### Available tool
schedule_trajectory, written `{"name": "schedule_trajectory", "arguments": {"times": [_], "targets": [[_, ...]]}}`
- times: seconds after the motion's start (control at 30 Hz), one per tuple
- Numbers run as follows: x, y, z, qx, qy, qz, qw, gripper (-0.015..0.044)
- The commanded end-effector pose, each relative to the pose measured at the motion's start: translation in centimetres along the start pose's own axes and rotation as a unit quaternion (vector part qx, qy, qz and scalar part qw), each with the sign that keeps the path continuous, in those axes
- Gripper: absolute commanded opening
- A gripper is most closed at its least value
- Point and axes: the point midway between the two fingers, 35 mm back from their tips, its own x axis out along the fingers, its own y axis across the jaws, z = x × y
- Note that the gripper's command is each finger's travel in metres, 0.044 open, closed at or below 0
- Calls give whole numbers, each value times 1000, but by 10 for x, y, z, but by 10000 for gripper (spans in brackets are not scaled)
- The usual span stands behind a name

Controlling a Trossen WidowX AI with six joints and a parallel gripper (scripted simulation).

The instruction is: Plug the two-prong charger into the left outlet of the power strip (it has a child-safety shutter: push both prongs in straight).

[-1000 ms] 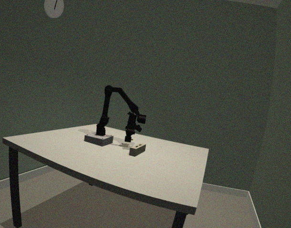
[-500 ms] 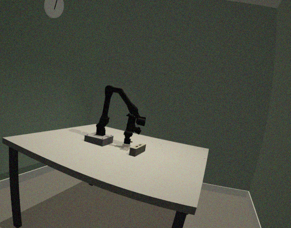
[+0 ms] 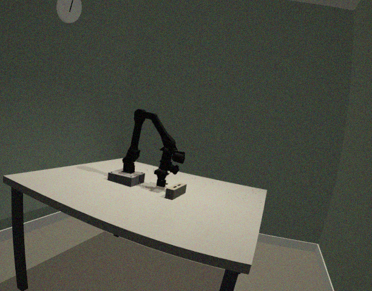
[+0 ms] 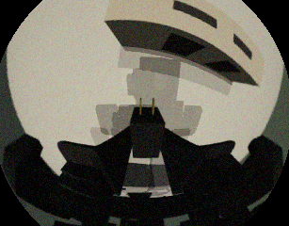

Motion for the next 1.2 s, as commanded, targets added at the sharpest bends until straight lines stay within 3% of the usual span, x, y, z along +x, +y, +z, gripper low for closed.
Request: {"name": "schedule_trajectory", "arguments": {"times": [0.0,1.17], "targets": [[4,-8,-2,28,2,0,1000,0],[5,-24,32,64,1,1,998,0]]}}
